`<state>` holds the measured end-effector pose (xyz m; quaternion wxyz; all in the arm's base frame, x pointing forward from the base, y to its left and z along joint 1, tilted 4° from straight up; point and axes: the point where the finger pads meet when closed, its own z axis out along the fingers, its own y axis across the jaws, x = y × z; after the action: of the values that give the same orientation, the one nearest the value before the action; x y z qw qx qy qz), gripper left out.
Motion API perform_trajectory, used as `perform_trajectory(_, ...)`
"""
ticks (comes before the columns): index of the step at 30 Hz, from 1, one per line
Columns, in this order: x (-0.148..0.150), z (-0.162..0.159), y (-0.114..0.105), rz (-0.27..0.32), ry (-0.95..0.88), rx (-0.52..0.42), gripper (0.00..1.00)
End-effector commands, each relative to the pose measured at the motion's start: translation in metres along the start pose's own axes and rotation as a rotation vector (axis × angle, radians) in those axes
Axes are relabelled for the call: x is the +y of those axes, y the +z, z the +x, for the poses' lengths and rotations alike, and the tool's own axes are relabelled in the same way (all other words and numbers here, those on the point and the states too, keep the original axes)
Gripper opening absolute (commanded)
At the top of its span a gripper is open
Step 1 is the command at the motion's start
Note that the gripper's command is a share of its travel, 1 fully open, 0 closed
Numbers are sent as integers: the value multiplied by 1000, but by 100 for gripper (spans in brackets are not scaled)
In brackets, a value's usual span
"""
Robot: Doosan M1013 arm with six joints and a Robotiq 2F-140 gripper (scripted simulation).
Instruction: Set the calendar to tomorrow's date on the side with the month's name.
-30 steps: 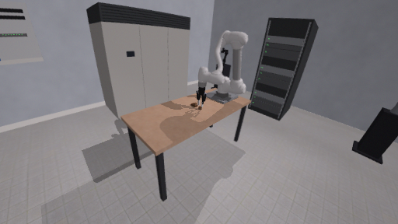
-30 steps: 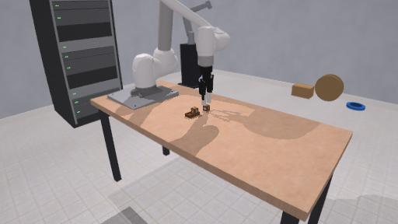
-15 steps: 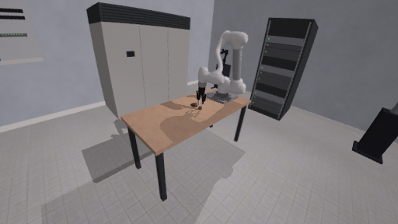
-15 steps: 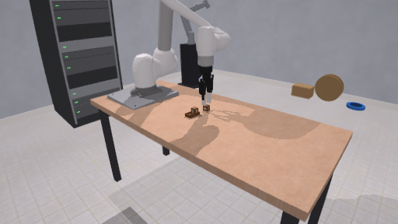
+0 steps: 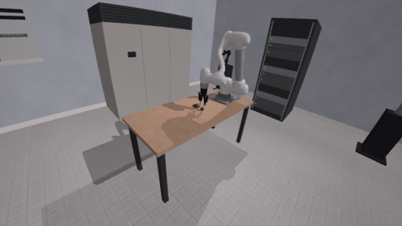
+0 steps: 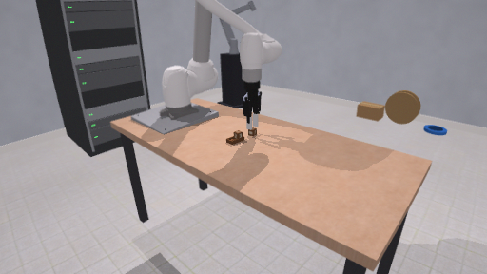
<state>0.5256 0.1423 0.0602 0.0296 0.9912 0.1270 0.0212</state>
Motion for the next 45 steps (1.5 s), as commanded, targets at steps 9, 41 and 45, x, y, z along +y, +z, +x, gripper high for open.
perform_trajectory(9, 0, 0, 16, 0, 0, 0, 29)
perform_trajectory(41, 0, 0, 27, 0, 0, 0, 29)
perform_trajectory(45, 0, 0, 27, 0, 0, 0, 29)
